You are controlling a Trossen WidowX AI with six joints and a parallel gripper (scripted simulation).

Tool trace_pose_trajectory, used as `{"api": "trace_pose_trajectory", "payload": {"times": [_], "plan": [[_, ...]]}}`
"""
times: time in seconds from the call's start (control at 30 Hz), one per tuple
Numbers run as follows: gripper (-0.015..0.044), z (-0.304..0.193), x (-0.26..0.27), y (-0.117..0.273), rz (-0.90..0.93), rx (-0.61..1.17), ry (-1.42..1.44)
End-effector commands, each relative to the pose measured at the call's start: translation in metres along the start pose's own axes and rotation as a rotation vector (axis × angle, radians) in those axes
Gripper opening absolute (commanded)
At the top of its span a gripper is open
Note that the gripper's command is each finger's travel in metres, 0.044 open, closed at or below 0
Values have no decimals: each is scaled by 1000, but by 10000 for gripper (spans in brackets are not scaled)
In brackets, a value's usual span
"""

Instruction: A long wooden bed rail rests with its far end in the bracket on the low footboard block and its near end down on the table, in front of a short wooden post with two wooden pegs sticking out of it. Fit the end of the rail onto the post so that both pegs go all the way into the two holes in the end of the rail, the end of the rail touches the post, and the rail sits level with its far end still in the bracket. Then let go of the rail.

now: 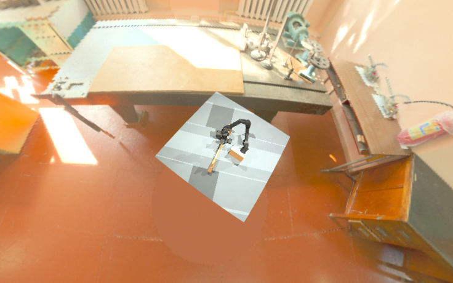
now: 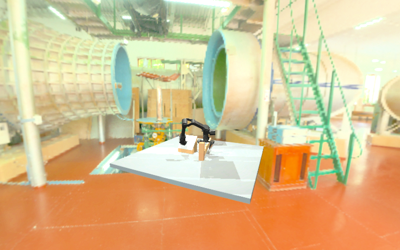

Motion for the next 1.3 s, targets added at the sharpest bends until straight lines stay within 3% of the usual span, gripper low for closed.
{"api": "trace_pose_trajectory", "payload": {"times": [0.0,0.77,1.27], "plan": [[440,0,1,-7,-2,5,8],[440,-2,3,-40,-2,10,8],[46,-2,3,-40,-2,10,8]]}}
Point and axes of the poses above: the point midway between the two fingers, 35 mm back from their tips, its own y axis back along the fingers, its own x axis across the jaws, z = x × y, the point moved 2 cm from there along y, back along the fingers, and after that the axes turned 9 degrees about -y, right-handed, at the moved point
